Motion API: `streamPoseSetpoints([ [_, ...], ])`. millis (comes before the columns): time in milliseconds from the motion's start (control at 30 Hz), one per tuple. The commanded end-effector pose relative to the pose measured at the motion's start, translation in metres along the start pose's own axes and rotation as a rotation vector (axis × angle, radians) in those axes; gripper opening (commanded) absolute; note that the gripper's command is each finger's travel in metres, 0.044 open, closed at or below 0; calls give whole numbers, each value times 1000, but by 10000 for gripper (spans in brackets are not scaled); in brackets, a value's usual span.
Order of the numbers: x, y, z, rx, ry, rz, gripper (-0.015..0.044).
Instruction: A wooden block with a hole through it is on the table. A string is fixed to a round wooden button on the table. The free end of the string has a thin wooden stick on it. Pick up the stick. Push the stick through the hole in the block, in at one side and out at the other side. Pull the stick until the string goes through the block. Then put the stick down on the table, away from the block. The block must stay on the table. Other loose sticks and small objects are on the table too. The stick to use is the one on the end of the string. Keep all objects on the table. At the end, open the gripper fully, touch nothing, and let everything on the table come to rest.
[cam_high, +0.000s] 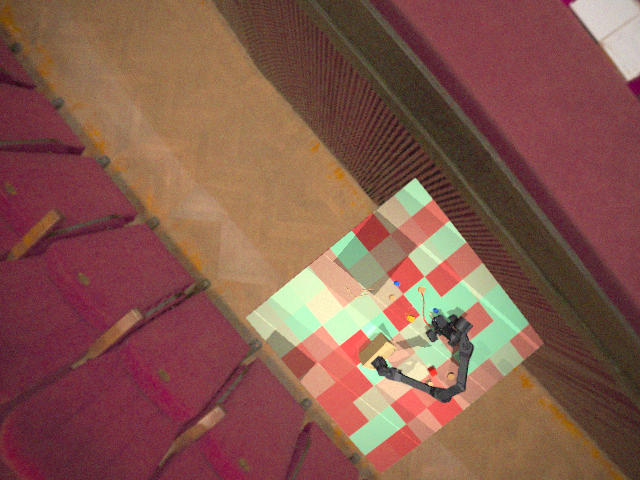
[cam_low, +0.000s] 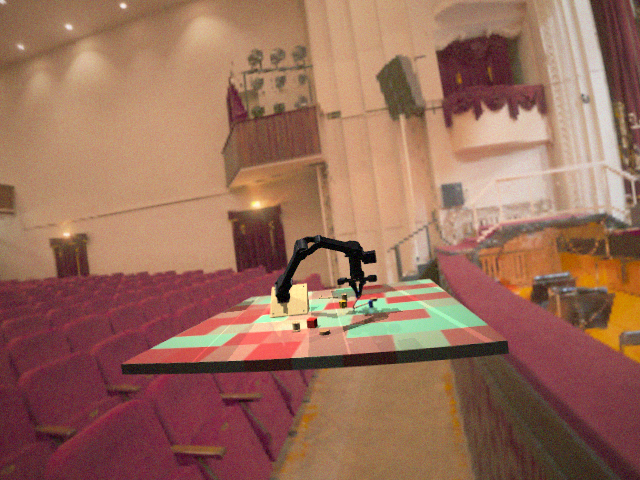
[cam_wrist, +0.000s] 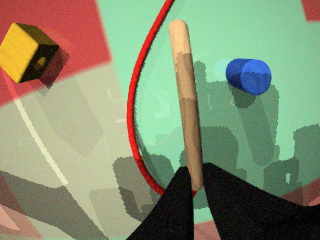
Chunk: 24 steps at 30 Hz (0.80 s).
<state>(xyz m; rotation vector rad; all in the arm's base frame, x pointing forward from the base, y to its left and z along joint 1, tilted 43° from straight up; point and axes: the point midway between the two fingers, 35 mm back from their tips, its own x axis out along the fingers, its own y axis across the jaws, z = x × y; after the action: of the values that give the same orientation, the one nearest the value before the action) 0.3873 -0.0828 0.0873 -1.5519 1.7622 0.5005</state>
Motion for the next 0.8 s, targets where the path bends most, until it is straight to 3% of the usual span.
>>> streamPoseSetpoints([
  [0,-1,-5,1,-130,3,-5,0],
  [533,1,-18,8,-684,5,-5,0],
  [767,1,-19,8,-707,5,-5,0],
])
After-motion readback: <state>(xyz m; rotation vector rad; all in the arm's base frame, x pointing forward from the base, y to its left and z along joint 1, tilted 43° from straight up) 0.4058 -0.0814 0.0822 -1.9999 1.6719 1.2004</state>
